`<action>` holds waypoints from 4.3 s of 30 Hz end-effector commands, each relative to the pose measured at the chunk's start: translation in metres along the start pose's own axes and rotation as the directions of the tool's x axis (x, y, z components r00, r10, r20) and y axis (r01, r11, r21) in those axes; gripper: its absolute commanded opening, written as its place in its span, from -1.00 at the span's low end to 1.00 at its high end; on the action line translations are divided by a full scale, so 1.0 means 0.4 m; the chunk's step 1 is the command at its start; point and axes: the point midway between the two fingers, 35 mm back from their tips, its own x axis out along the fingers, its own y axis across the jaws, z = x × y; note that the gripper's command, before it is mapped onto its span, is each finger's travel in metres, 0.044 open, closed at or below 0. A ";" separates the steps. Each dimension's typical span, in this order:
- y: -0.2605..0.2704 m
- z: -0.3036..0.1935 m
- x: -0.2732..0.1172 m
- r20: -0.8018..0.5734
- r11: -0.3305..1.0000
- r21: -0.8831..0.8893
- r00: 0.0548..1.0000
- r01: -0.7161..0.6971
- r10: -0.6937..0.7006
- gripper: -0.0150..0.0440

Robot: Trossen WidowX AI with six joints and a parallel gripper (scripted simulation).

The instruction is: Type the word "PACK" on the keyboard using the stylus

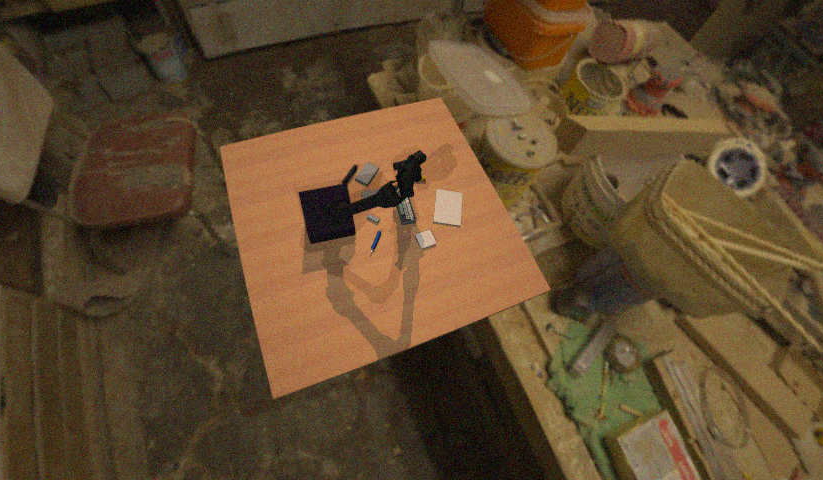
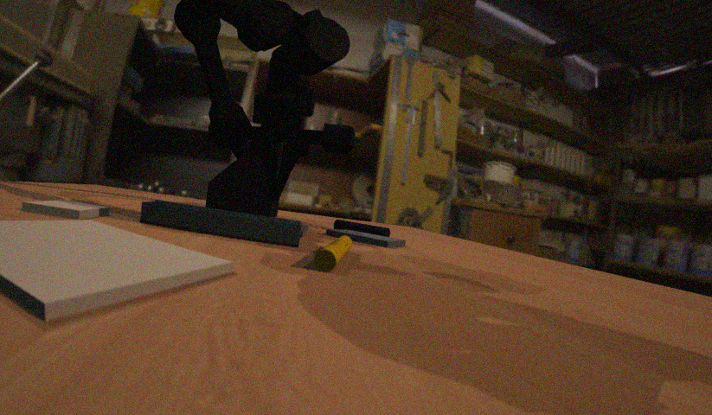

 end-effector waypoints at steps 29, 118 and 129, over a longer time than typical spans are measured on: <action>-0.166 -0.010 0.018 -0.025 0.998 -0.019 0.997 0.068 -0.068 -0.49; -0.503 -0.228 -0.089 -0.057 0.805 -0.480 0.928 -0.349 0.368 0.02; -0.636 -0.386 -0.083 0.113 0.643 -0.740 0.905 -0.199 0.410 0.02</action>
